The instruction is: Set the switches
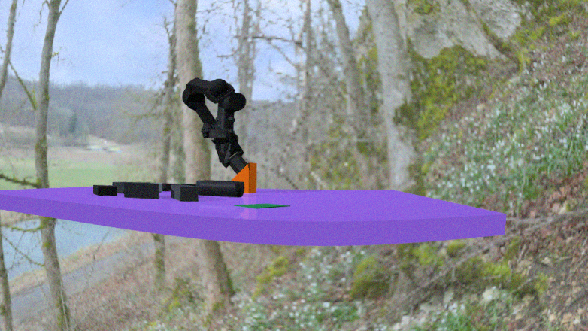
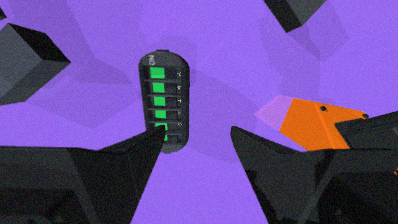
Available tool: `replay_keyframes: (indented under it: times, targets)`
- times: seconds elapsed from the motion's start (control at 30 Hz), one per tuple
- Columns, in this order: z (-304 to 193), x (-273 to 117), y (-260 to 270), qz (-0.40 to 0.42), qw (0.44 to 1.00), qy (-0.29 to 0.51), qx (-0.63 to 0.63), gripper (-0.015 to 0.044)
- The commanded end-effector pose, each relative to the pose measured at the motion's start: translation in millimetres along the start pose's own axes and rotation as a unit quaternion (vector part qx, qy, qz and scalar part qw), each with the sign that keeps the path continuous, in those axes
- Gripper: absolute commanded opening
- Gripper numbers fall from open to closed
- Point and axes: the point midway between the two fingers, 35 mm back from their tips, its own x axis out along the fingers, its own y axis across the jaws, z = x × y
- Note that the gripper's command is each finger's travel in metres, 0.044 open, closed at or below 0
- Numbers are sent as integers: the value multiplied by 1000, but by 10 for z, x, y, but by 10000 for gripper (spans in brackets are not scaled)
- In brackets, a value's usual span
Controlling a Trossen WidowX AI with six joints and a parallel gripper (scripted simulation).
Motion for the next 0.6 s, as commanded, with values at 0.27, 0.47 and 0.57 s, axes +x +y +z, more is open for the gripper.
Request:
replay_keyframes:
  times: [0.27,0.47,0.57]
  targets:
    - [-4,-41,9,1,1000,3,3,79]
    - [-4,-41,9,1,1000,3,3,0]
    - [-4,-41,9,1,1000,3,3,0]
